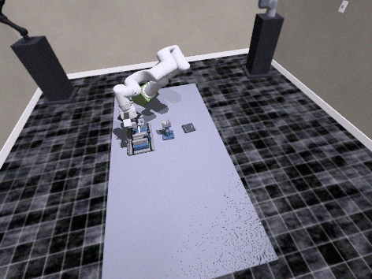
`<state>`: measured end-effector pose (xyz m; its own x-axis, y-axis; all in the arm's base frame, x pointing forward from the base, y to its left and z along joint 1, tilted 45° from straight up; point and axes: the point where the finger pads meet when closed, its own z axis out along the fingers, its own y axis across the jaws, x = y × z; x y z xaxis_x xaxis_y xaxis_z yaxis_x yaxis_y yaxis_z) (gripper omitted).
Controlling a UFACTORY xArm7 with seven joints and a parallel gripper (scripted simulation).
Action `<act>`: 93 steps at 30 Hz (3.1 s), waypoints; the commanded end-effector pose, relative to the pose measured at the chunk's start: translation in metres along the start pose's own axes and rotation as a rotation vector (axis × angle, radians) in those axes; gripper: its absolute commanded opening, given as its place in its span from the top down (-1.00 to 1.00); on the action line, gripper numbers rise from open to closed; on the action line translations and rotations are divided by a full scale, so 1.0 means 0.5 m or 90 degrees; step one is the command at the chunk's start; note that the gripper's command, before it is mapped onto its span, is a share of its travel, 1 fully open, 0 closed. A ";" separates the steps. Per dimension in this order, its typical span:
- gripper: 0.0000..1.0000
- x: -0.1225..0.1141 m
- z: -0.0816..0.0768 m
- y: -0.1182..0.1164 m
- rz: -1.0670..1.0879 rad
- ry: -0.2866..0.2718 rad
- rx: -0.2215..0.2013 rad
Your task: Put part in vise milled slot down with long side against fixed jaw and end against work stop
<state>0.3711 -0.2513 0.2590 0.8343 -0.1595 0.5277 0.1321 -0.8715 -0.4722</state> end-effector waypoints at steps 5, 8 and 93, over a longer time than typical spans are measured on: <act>1.00 0.001 0.004 0.002 0.000 0.002 -0.002; 1.00 0.001 0.010 0.002 0.000 0.002 -0.002; 1.00 0.002 0.180 0.006 0.000 0.002 -0.002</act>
<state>0.4208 -0.2103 0.1937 0.8345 -0.1594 0.5275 0.1320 -0.8715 -0.4723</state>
